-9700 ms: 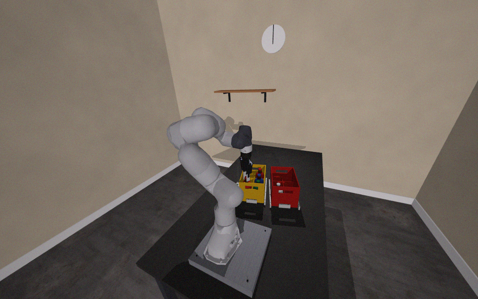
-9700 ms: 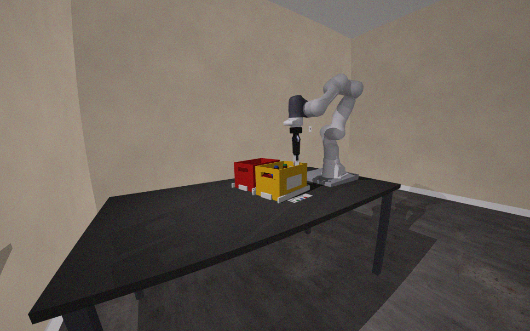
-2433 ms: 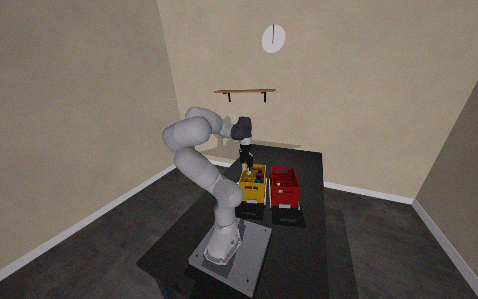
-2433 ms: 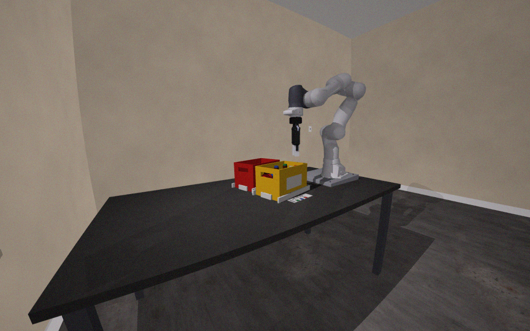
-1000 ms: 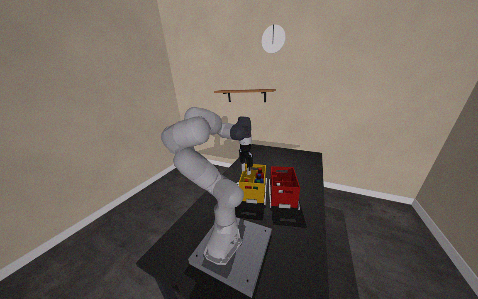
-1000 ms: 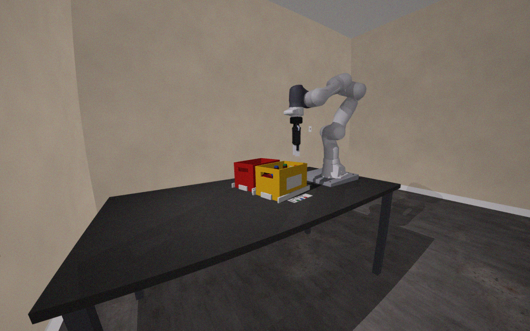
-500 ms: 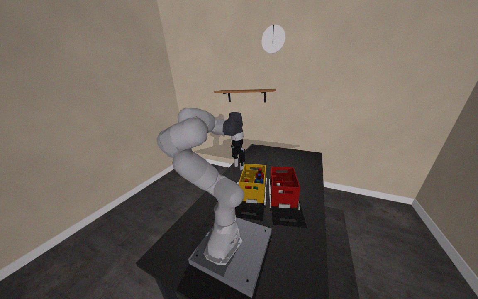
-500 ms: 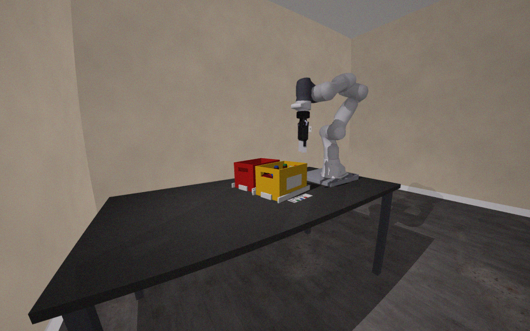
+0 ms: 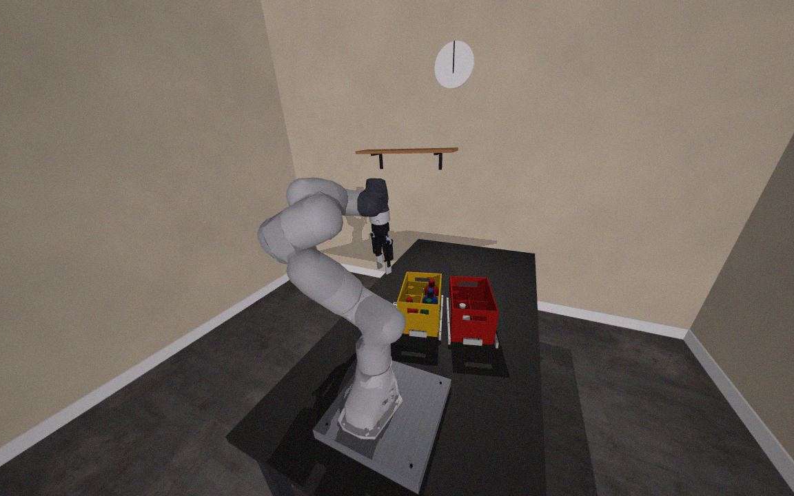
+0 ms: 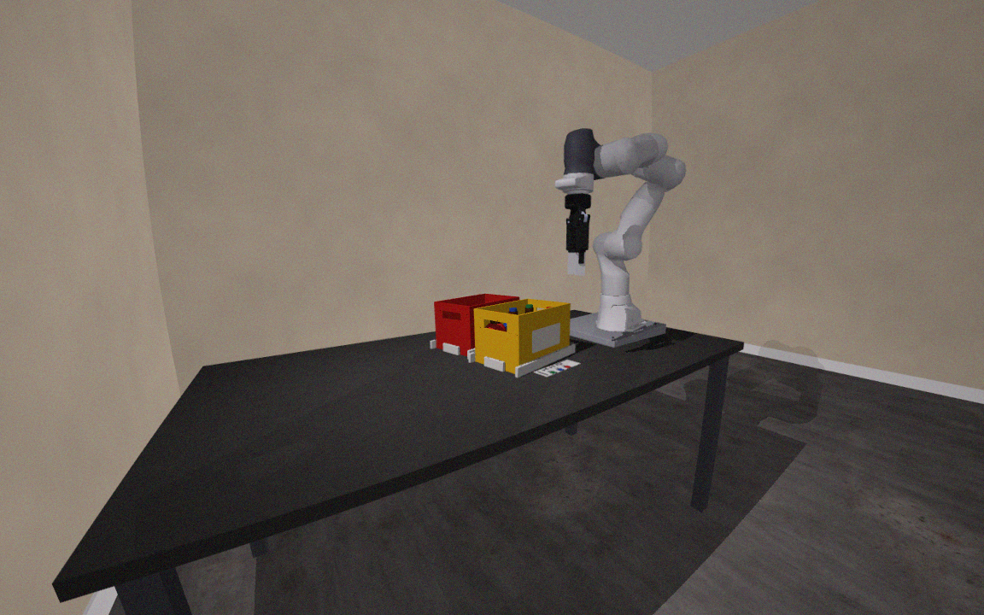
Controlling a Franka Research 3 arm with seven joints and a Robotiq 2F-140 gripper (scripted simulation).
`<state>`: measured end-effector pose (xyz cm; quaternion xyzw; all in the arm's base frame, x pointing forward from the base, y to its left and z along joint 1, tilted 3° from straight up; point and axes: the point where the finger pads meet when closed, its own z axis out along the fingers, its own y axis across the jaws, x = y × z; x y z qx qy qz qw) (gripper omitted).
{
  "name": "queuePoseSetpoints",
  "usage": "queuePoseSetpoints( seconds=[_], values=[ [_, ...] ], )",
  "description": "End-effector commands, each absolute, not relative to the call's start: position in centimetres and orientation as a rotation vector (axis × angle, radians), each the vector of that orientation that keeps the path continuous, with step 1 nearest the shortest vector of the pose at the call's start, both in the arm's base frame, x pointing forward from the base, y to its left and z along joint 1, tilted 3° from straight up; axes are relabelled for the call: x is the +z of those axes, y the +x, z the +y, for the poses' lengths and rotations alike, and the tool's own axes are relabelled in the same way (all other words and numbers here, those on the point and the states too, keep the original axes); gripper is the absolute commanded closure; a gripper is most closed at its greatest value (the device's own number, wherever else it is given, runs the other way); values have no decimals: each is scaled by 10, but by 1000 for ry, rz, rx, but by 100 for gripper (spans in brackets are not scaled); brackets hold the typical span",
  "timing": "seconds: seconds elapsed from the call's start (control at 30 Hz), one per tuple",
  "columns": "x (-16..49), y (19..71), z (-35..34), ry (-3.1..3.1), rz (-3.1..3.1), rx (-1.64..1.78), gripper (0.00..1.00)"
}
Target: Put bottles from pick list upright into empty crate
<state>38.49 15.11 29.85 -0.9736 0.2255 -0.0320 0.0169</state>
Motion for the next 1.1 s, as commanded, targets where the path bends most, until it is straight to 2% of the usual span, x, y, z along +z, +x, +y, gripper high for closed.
queuePoseSetpoints(
  seconds=[0.0,1.07],
  values=[
    [299,380,159,-3007,786,-65,62],
    [360,384,296,-3007,786,-65,62]
  ],
)
